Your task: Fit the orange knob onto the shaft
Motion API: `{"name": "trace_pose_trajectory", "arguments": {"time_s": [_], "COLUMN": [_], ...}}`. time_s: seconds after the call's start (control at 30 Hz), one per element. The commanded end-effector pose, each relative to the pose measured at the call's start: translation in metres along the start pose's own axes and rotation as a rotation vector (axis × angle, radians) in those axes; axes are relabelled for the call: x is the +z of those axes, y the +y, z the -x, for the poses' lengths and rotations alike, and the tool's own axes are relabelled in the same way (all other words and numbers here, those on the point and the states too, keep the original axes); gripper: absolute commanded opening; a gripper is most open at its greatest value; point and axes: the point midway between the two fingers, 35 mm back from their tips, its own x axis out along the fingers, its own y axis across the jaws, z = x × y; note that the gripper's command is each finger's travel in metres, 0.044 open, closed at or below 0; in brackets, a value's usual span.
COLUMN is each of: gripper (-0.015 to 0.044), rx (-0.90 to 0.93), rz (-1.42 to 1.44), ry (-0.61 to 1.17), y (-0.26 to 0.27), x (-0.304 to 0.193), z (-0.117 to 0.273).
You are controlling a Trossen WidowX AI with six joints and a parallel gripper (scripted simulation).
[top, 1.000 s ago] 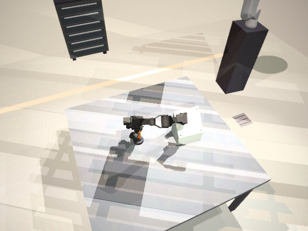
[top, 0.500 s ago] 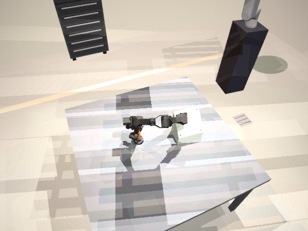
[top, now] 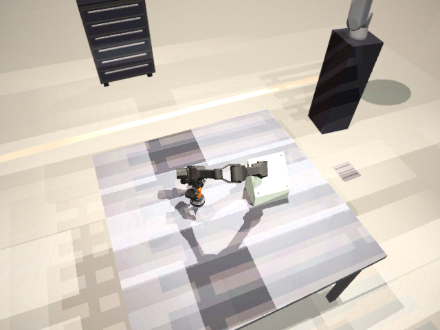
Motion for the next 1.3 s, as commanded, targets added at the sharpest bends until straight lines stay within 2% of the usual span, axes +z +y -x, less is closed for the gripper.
{"name": "trace_pose_trajectory", "arguments": {"time_s": [0.0,0.3,0.57,1.27], "gripper": [0.0000,0.0000,0.0000,0.0000], "rx": [0.001,0.000,0.001,0.001], "rz": [-0.002,-0.010,-0.211,-0.211], "ry": [-0.001,-0.001,-0.001,-0.001], "y": [0.0003,0.0016,0.0041,0.0016], "x": [0.0007,0.0016,0.0045,0.0010], "z": [-0.0002,0.0044,0.0030,0.0001]}}
